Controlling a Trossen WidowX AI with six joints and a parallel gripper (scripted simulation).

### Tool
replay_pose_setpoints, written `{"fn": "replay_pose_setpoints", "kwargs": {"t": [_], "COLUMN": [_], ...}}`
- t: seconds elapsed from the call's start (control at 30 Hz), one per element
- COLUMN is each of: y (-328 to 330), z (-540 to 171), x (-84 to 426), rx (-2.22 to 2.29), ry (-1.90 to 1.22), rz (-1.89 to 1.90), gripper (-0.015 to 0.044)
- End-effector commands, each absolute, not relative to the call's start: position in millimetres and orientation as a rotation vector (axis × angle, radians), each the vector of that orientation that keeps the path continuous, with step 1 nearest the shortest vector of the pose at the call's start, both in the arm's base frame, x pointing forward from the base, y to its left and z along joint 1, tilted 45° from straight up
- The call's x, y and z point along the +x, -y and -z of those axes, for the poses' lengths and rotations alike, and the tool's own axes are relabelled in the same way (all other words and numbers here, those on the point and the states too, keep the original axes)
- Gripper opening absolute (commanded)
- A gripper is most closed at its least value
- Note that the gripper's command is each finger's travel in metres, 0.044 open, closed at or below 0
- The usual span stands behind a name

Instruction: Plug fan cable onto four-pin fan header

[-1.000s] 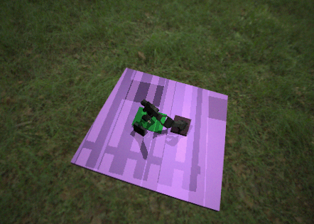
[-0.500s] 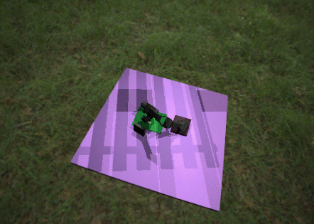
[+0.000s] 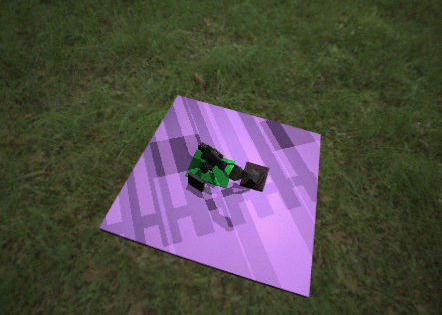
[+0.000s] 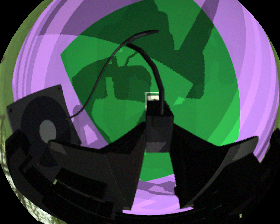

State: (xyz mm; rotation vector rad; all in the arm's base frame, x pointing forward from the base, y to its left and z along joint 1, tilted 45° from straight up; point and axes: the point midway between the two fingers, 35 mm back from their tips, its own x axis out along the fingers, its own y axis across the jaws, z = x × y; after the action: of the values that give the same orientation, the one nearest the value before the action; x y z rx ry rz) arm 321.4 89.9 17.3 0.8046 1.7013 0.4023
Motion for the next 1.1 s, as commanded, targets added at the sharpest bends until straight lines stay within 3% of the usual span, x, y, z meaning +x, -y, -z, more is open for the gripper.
{"fn": "replay_pose_setpoints", "kwargs": {"t": [0.0, 1.07], "y": [-90.4, -94.4], "z": [-17.8, -13.5], "x": [323.1, 320.3], "rx": [0.81, 0.811], "ry": [-1.7, -1.7], "rz": [-0.402, -0.401], "gripper": [0.0, 0.0]}}
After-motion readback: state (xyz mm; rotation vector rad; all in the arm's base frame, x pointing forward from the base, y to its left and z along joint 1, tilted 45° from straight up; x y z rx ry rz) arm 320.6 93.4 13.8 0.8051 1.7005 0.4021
